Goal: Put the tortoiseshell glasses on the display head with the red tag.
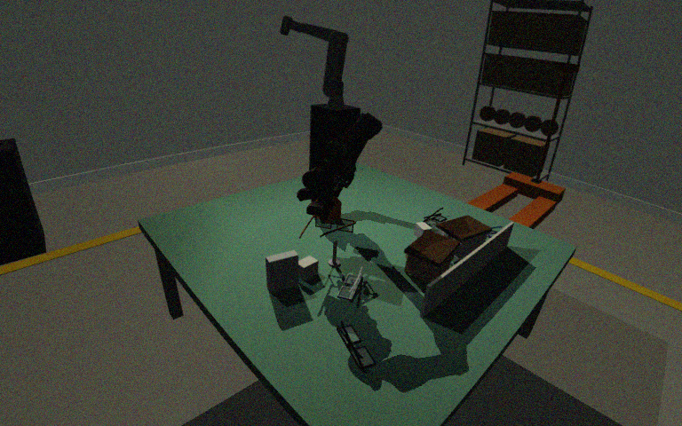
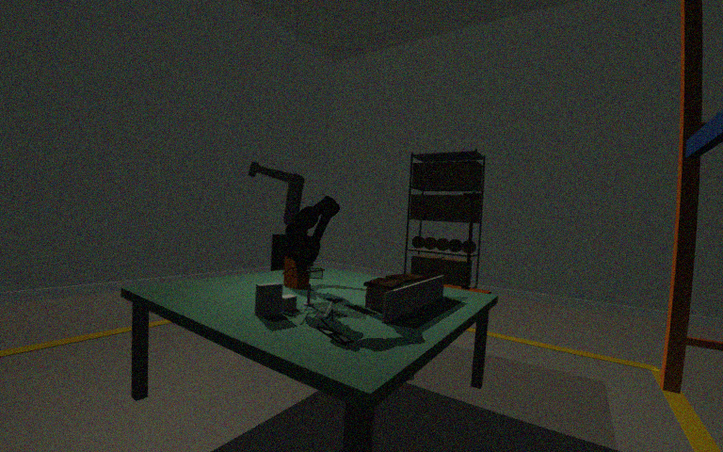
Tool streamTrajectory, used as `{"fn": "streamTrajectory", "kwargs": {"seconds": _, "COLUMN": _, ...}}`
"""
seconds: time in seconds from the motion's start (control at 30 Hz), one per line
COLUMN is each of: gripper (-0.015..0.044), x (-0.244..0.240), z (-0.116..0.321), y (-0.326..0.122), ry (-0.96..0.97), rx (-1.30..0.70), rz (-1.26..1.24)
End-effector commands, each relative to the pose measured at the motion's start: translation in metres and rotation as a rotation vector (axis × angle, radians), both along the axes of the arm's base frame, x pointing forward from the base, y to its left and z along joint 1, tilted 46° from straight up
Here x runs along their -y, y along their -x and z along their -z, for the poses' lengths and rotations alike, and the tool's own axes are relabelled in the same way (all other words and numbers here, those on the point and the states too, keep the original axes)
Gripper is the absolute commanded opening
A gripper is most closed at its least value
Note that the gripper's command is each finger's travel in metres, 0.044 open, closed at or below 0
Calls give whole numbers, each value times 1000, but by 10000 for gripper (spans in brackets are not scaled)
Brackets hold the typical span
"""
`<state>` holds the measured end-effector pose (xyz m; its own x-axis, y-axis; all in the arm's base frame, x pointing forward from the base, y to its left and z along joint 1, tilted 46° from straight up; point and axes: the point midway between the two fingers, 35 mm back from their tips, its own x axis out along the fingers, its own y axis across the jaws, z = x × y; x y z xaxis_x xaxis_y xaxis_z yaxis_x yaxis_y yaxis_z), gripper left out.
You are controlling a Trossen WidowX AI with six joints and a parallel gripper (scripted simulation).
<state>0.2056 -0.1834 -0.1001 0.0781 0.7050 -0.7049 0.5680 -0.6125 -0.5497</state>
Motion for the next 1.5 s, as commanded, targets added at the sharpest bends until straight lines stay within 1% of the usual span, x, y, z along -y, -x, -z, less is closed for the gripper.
{"fn": "streamTrajectory", "kwargs": {"seconds": 0.0, "gripper": 0, "x": -4, "z": 6, "y": -1, "ry": 4, "rx": -5, "rz": 2}}
{"fn": "streamTrajectory", "kwargs": {"seconds": 0.3, "gripper": 0, "x": -40, "z": 41, "y": -4, "ry": 2, "rx": -4, "rz": 2}}
{"fn": "streamTrajectory", "kwargs": {"seconds": 1.47, "gripper": 0, "x": -41, "z": 43, "y": 22, "ry": 3, "rx": -5, "rz": 2}}
